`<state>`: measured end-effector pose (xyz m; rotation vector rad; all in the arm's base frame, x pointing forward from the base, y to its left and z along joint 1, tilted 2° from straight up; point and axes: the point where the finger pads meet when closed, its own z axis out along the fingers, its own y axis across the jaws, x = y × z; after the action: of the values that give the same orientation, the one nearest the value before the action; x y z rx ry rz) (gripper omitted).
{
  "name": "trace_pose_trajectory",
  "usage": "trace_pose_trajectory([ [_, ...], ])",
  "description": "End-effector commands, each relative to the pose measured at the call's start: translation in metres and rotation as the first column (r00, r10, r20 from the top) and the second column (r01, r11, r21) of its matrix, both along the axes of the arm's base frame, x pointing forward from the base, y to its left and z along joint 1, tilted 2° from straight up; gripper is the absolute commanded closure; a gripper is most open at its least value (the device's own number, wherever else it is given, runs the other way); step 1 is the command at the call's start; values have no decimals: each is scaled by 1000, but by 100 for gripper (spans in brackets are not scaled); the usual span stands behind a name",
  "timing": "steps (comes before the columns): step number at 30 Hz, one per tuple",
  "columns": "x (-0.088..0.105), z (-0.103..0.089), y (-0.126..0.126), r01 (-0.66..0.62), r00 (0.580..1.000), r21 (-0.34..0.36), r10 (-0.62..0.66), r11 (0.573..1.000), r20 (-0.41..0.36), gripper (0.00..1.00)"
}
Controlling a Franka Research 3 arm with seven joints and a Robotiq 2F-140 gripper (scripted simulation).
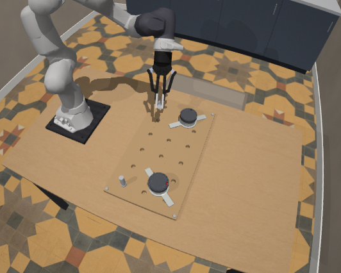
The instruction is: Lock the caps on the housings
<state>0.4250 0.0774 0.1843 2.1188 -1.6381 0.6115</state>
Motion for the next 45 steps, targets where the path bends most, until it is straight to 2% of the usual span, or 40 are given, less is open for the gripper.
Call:
trace_pose_trajectory([
  [1, 0, 3, -5, 59, 998, -24, -58, 998, 38, 90],
  [7, -1, 2, -6, 62, 997, -131, -55, 989, 57, 90],
  [9, -1, 2, -6, 62, 997, -131, -55, 989, 57, 90],
  [14, 0, 2, -6, 64, 995, -250, -44, 966, 88, 90],
  [17, 0, 3, -5, 65, 994, -297, -36, 953, 103, 90],
  [29, 0, 3, -5, 67, 993, -340, -30, 938, 113, 90],
  [33, 0, 2, -6, 73, 992, -407, -24, 911, 125, 90],
  [40, 0, 3, -6, 86, 987, -551, 3, 830, 159, 90],
  [45, 0, 3, -5, 89, 986, -583, 13, 808, 168, 90],
])
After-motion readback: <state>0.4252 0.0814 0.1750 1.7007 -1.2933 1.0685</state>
